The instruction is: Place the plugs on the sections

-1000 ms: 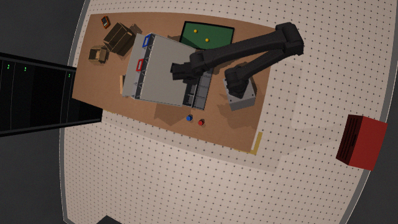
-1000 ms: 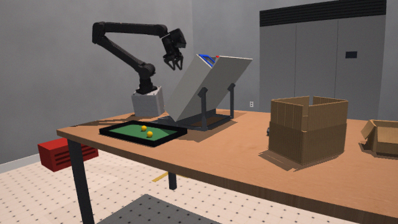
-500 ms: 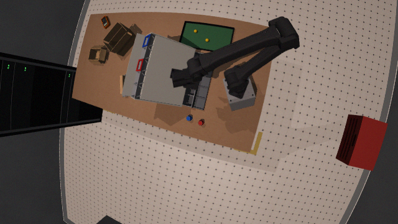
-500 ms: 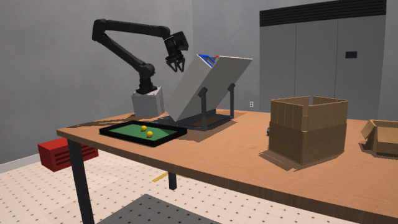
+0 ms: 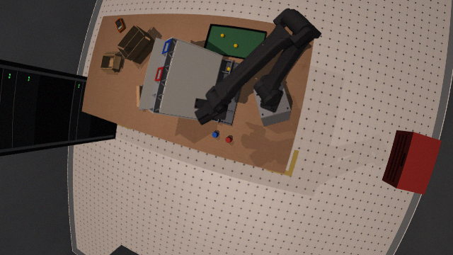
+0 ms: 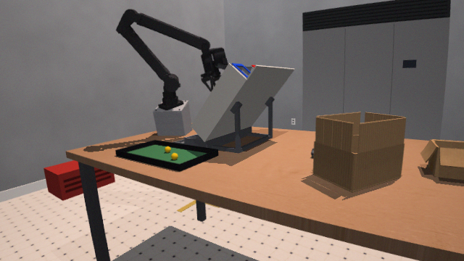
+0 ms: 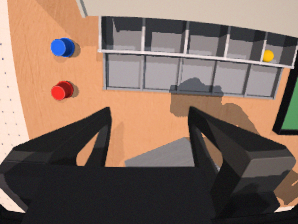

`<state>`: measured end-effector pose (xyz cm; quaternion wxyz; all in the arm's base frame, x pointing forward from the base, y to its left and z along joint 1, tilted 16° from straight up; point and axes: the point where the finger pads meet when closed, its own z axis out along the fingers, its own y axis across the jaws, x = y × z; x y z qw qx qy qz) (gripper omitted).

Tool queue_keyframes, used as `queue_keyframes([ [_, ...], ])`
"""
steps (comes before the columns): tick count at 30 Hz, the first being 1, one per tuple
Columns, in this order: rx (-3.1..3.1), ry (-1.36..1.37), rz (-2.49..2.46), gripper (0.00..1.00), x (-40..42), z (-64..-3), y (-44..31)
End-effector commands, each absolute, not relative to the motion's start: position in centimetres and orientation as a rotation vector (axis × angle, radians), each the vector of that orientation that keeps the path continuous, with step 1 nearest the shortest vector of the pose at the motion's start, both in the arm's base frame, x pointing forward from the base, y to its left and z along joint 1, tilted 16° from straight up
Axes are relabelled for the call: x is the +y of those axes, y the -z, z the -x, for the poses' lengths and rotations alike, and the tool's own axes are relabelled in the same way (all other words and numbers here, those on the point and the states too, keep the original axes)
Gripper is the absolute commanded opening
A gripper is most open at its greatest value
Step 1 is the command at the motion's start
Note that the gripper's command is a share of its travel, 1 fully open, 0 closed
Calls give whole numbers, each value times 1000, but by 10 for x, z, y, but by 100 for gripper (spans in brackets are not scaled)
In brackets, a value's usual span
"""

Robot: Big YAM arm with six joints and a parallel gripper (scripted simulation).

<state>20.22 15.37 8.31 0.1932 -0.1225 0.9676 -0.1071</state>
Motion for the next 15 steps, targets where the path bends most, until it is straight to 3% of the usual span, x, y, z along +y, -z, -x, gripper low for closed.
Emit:
queue_keyframes([
  [1,2708,225,245,63,197,-211,-84],
  [15,2842,257,242,63,264,-181,-10],
])
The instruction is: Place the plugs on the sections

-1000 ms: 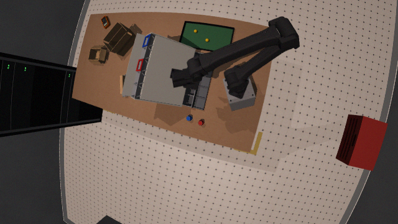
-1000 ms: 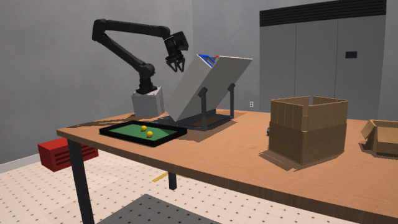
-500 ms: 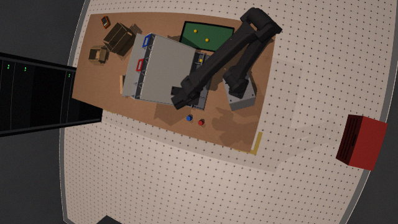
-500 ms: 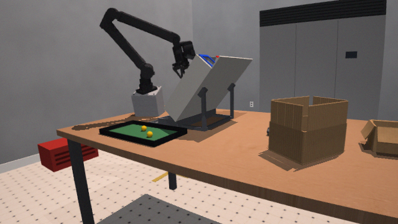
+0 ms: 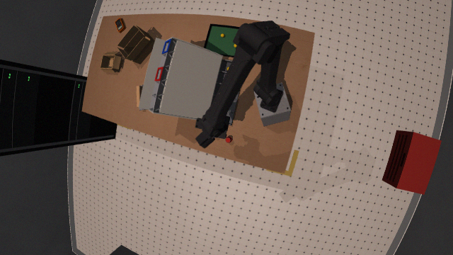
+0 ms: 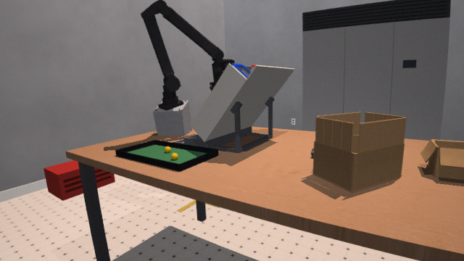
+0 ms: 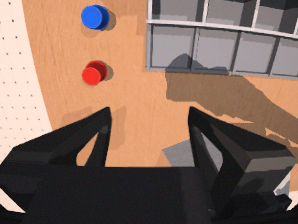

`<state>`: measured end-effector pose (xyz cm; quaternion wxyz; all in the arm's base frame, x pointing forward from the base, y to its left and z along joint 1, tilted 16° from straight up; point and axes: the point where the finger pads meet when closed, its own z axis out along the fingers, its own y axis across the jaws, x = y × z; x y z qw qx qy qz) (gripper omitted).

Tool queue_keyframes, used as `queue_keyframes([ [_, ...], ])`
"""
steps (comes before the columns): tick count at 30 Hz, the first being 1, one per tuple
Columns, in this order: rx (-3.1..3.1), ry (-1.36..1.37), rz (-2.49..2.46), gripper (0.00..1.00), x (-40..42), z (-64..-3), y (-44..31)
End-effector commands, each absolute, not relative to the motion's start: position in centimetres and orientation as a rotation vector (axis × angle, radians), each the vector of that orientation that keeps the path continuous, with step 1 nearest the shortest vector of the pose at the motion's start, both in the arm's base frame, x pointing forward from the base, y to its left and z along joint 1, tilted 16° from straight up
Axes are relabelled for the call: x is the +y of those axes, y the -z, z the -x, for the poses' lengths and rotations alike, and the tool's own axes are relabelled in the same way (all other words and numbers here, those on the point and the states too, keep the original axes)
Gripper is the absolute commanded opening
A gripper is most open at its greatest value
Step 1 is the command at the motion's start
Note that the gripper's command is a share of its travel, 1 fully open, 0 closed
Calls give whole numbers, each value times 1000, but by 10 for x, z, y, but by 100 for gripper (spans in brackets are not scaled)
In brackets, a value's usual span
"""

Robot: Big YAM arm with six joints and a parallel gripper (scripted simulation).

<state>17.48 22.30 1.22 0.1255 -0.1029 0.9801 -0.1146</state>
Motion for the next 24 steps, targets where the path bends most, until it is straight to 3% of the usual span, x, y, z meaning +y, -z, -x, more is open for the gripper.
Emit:
queue_keyframes([
  [1,2852,260,241,63,269,-179,-4],
  [24,2947,257,232,63,323,-156,45],
])
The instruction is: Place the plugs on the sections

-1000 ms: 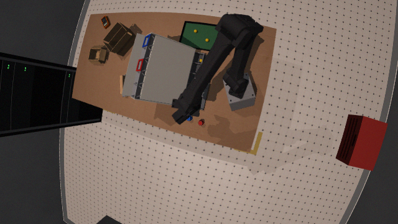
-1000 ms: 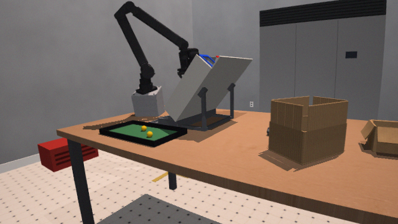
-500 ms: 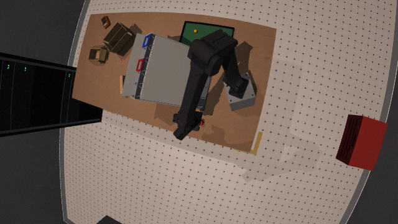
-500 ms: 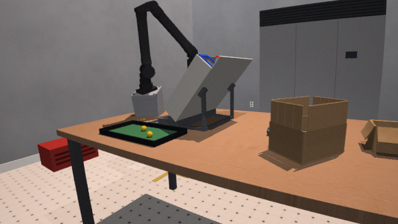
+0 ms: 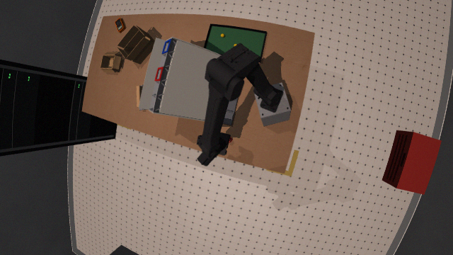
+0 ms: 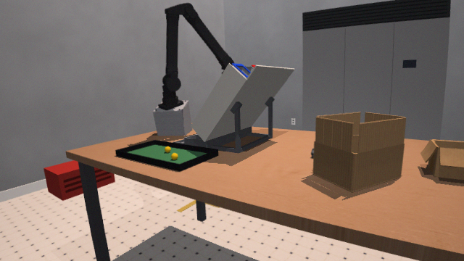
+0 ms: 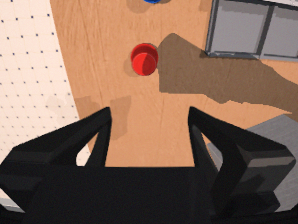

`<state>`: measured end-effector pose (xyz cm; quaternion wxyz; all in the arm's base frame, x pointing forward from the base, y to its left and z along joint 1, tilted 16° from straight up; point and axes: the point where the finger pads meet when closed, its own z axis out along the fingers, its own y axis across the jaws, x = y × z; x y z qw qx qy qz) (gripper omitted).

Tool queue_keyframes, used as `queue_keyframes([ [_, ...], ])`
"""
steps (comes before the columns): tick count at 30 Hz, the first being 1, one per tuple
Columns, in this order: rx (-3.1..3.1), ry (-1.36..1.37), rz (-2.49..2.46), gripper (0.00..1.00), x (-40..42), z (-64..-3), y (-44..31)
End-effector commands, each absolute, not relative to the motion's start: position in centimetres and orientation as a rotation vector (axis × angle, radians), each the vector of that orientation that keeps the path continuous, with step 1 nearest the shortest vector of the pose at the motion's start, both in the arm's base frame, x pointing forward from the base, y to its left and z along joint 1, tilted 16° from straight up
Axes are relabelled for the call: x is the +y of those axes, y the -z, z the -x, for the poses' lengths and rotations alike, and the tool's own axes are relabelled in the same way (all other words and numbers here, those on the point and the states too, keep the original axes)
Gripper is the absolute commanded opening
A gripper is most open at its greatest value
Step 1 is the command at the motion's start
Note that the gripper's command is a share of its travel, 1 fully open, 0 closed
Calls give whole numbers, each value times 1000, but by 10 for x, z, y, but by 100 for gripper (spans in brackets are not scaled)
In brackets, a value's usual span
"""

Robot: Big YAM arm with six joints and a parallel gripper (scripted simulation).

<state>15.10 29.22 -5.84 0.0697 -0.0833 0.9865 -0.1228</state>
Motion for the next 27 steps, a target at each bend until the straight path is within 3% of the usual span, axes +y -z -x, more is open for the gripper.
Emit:
queue_keyframes([
  [1,2947,255,227,63,323,-157,44],
  [27,2949,264,231,63,322,-157,46],
])
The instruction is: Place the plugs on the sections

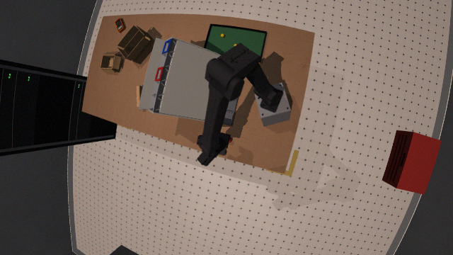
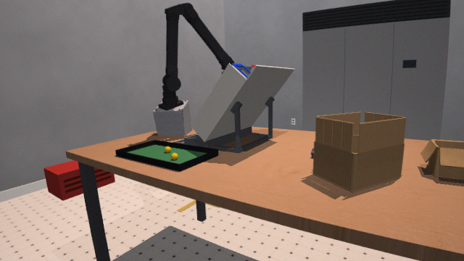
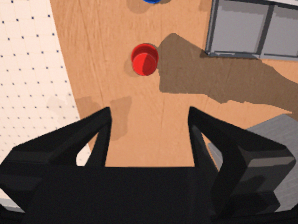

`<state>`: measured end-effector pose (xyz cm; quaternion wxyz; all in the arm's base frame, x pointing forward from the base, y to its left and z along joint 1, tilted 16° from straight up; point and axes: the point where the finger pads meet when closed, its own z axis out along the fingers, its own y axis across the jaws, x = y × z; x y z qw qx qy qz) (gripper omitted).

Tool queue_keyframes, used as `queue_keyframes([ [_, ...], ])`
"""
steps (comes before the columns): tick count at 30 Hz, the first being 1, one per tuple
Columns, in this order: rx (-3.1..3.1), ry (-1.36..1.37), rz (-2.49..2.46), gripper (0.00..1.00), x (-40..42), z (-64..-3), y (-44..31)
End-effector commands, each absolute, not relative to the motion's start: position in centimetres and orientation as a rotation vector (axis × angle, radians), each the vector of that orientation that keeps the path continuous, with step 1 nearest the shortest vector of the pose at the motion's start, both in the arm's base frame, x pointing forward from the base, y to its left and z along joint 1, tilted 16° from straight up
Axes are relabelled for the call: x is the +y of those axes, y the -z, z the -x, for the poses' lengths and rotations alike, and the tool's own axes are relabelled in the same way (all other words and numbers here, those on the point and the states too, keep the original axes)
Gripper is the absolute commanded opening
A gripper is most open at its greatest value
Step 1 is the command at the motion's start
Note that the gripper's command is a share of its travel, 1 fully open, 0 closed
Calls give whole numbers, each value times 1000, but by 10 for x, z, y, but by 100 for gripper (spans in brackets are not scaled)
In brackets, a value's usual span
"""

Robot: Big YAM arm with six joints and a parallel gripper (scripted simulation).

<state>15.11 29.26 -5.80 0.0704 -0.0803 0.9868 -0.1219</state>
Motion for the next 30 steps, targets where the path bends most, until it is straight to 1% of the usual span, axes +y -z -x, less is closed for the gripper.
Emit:
queue_keyframes([
  [1,2949,264,231,63,322,-157,46],
  [14,2951,273,232,63,320,-157,49],
  [19,2969,360,239,63,291,-157,73],
  [30,2963,335,235,63,293,-170,119],
])
